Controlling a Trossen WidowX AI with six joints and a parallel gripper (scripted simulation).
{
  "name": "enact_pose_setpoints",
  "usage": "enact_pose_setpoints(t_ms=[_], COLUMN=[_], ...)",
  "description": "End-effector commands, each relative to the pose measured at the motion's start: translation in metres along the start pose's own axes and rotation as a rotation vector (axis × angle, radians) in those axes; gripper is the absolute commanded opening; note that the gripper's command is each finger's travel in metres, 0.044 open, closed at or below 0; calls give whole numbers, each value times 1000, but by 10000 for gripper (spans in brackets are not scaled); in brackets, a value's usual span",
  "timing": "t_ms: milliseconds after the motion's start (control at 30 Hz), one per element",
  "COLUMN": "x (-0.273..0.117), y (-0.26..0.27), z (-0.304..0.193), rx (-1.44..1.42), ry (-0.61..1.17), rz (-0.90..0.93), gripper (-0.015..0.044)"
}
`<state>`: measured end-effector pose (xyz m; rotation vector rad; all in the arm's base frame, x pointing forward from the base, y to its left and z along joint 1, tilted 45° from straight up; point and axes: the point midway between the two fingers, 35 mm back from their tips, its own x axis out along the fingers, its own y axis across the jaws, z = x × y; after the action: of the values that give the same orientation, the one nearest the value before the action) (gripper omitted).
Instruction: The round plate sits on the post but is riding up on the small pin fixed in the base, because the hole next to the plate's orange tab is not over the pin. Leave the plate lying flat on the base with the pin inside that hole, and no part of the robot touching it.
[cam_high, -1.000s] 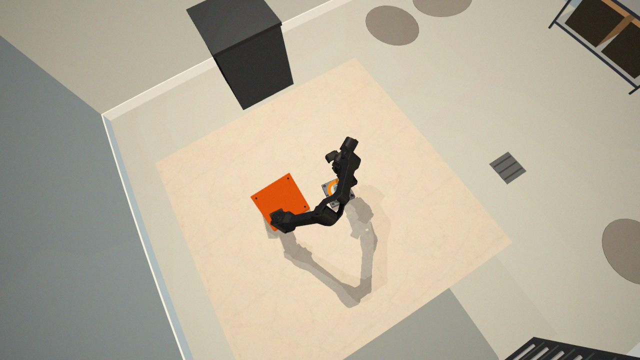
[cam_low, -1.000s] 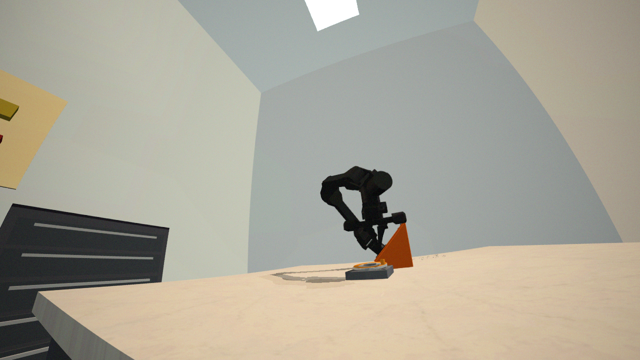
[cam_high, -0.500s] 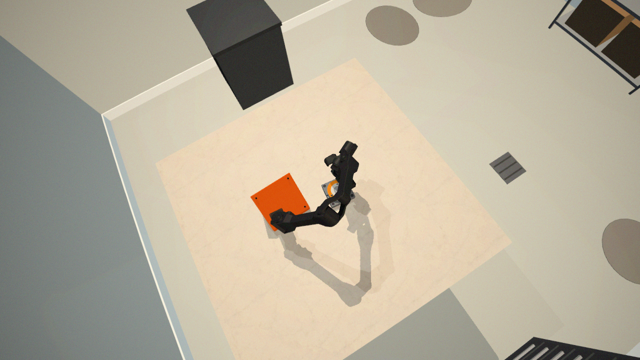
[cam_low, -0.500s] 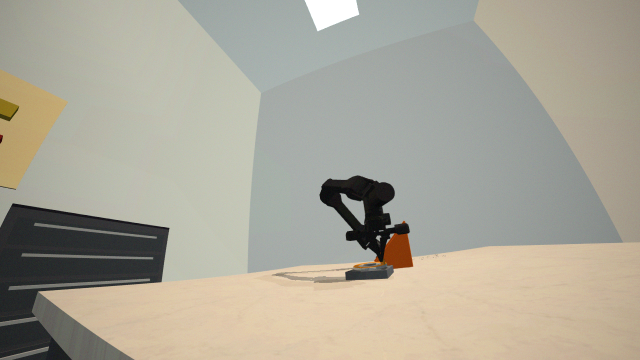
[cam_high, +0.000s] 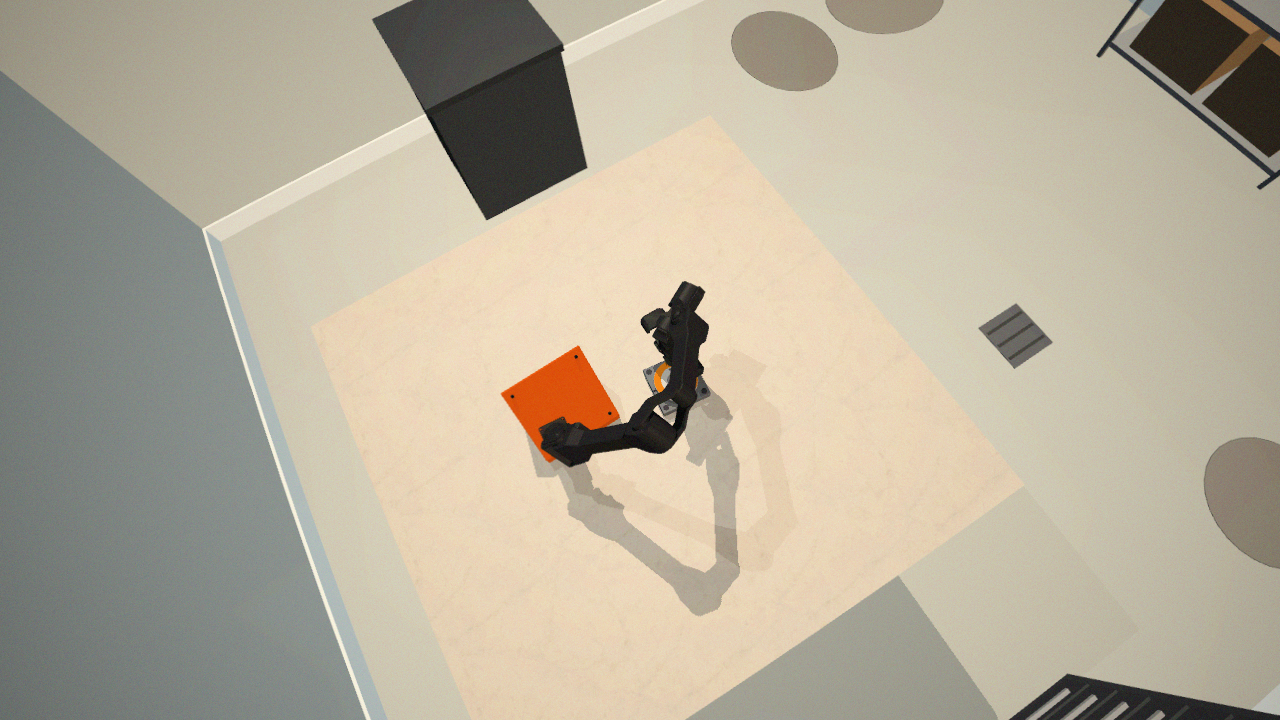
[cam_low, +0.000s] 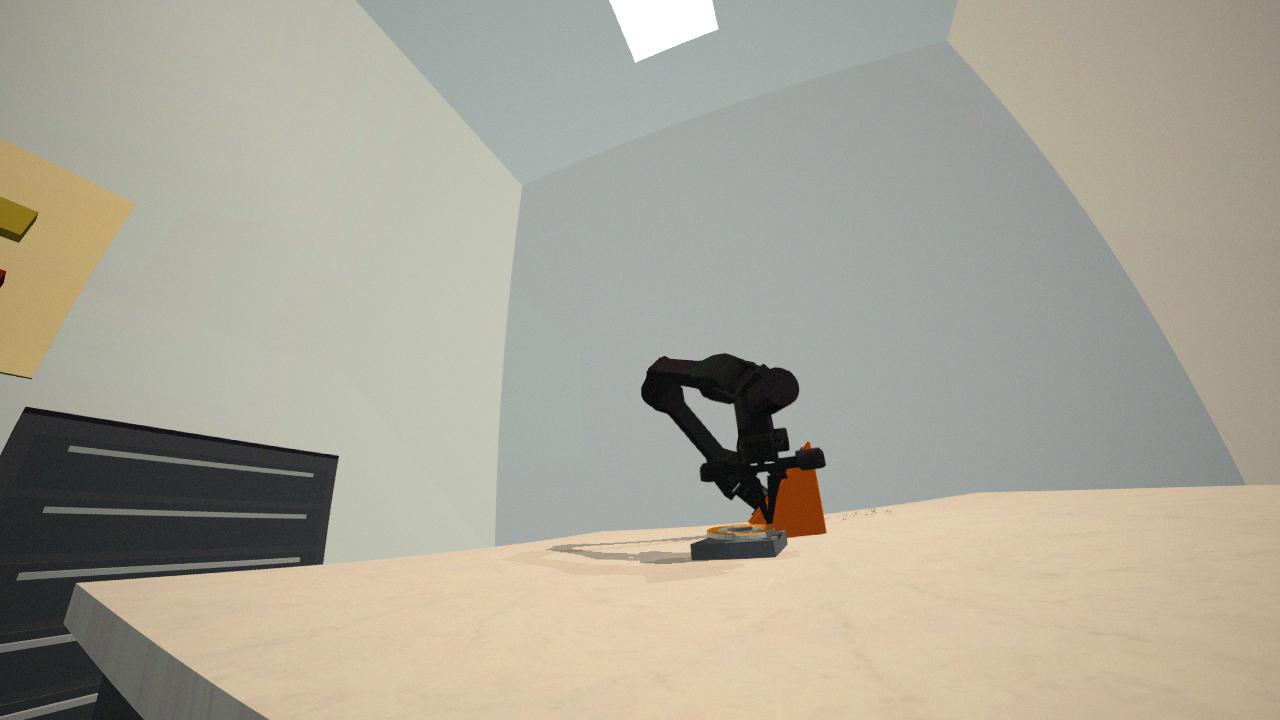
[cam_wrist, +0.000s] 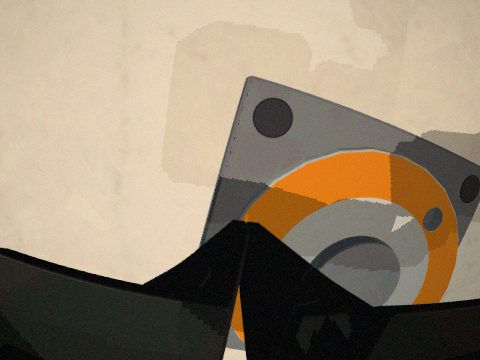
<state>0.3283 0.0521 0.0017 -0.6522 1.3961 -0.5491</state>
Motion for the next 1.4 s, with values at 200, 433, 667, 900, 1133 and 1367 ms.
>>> enact_pose_setpoints(t_ms=[200, 433, 667, 900, 1133, 1367], x=[0, -1, -1, -2, -3, -4], y=[2, 3, 2, -1, -5, -10], z=[-15, -23, -32, -40, -48, -56], rx=[0, 0, 0, -1, -1, -2], ry=[6, 6, 6, 7, 7, 8], rz=[3, 3, 3, 3, 2, 2], gripper=[0, 0, 0, 0, 0, 0])
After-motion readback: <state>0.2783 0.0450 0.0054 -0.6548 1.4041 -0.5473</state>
